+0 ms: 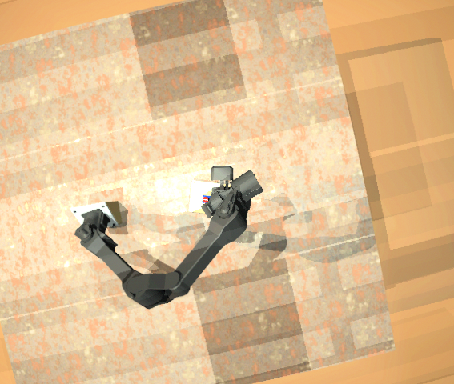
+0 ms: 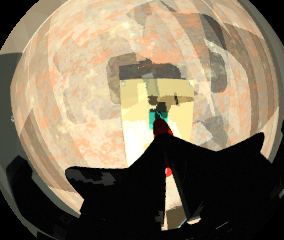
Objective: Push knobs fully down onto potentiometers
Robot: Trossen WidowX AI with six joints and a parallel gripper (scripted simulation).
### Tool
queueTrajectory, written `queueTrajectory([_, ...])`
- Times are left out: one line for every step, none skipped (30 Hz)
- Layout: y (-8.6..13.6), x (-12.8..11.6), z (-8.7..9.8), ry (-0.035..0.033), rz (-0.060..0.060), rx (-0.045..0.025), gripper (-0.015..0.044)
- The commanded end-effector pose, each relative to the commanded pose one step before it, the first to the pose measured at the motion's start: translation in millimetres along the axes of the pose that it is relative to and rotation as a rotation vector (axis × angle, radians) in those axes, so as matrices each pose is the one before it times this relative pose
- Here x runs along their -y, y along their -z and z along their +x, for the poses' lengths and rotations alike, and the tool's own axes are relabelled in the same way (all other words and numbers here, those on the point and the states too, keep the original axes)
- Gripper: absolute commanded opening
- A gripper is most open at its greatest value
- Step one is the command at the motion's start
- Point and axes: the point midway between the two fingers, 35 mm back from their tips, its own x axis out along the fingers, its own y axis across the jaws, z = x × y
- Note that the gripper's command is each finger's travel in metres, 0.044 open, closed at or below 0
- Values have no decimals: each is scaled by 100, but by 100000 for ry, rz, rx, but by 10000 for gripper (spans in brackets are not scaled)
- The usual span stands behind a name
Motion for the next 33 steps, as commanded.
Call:
queueTrajectory([-194, 263, 882, 263, 1244, -688, 0])
queueTrajectory([0, 0, 0, 0, 0, 0, 0])
queueTrajectory([0, 0, 0, 0, 0, 0, 0])
queueTrajectory([0, 0, 0, 0, 0, 0, 0])
queueTrajectory([0, 0, 0, 0, 0, 0, 0])
queueTrajectory([0, 0, 0, 0, 0, 0, 0])
queueTrajectory([0, 0, 0, 0, 0, 0, 0])
queueTrajectory([0, 0, 0, 0, 0, 0, 0])
queueTrajectory([0, 0, 0, 0, 0, 0, 0])
queueTrajectory([0, 0, 0, 0, 0, 0, 0])
queueTrajectory([0, 0, 20, 1, 0, 0, 0])
queueTrajectory([0, 0, 44, 1, 0, 1, 0])
queueTrajectory([0, 0, 51, 2, 0, 1, 0])
queueTrajectory([0, 0, 62, 2, 0, 1, 0])
queueTrajectory([0, 1, 57, 2, 0, 1, 0])
queueTrajectory([0, 0, 21, 1, 0, 0, 0])
queueTrajectory([0, 0, 0, 0, 0, 0, 0])
queueTrajectory([0, 0, 0, 0, 0, 0, 0])
queueTrajectory([0, 0, 0, 0, 0, 0, 0])
queueTrajectory([0, 0, 0, 0, 0, 0, 0])
queueTrajectory([0, 0, 0, 0, 0, 0, 0])
queueTrajectory([0, 0, 0, 0, 0, 0, 0])
queueTrajectory([0, 0, 0, 0, 0, 0, 0])
queueTrajectory([0, 0, 0, 0, 0, 0, 0])
queueTrajectory([0, 0, 0, 0, 0, 0, 0])
queueTrajectory([0, 0, 20, 1, 0, 0, 0])
queueTrajectory([0, 0, 44, 1, 0, 1, 0])
queueTrajectory([0, 0, 50, 2, 0, 1, 0])
queueTrajectory([0, 0, 62, 2, 0, 1, 0])
queueTrajectory([0, 1, 57, 2, 0, 1, 0])
queueTrajectory([0, 0, 21, 1, 0, 0, 0])
queueTrajectory([0, 0, 0, 0, 0, 0, 0])
queueTrajectory([0, 0, 0, 0, 0, 0, 0])
